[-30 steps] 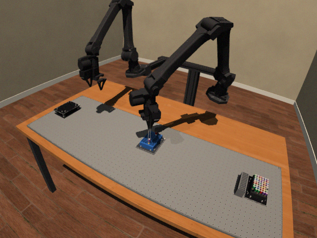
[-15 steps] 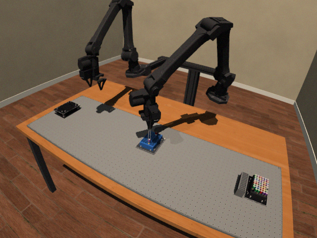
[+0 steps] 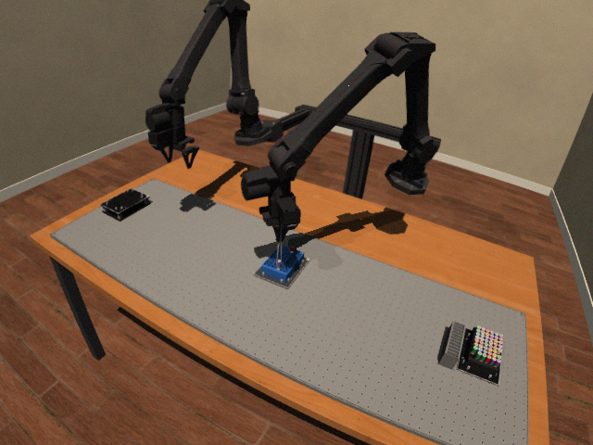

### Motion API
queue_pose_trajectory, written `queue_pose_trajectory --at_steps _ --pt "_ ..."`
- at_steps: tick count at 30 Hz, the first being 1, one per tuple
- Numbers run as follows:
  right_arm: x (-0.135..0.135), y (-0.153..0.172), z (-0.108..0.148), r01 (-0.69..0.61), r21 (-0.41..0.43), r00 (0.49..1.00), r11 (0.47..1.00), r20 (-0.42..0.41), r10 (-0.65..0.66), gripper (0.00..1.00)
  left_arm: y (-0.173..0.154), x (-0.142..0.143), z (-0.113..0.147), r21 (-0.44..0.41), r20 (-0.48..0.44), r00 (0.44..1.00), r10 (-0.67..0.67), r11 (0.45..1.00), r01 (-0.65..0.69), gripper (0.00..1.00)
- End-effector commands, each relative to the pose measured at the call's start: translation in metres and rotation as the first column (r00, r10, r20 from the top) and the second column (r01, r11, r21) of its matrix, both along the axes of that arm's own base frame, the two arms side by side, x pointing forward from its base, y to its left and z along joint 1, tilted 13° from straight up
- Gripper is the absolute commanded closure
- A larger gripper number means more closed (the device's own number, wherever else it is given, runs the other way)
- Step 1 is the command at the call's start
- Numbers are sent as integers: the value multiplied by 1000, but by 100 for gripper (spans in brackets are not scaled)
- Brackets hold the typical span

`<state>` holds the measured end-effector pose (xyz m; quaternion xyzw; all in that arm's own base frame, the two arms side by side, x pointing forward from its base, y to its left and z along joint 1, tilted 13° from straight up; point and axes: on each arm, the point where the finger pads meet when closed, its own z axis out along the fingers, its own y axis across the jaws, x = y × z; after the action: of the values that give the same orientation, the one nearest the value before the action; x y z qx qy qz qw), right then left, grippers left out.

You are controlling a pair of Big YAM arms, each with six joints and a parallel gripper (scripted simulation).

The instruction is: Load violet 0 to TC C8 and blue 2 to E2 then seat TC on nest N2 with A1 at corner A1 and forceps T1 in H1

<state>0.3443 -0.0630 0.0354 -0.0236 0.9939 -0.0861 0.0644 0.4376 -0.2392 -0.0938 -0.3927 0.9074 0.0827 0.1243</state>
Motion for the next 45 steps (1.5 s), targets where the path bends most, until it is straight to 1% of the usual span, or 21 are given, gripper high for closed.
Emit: queue_pose_trajectory --at_steps 1,45 --pt "31 -5 24 19 -7 996 1000 82 -18 0 -11 17 0 -18 31 1000 1 1000 -1 91" --pt "31 -5 24 19 -7 996 1000 82 -18 0 -7 19 -8 -17 28 1000 2 1000 -2 91"
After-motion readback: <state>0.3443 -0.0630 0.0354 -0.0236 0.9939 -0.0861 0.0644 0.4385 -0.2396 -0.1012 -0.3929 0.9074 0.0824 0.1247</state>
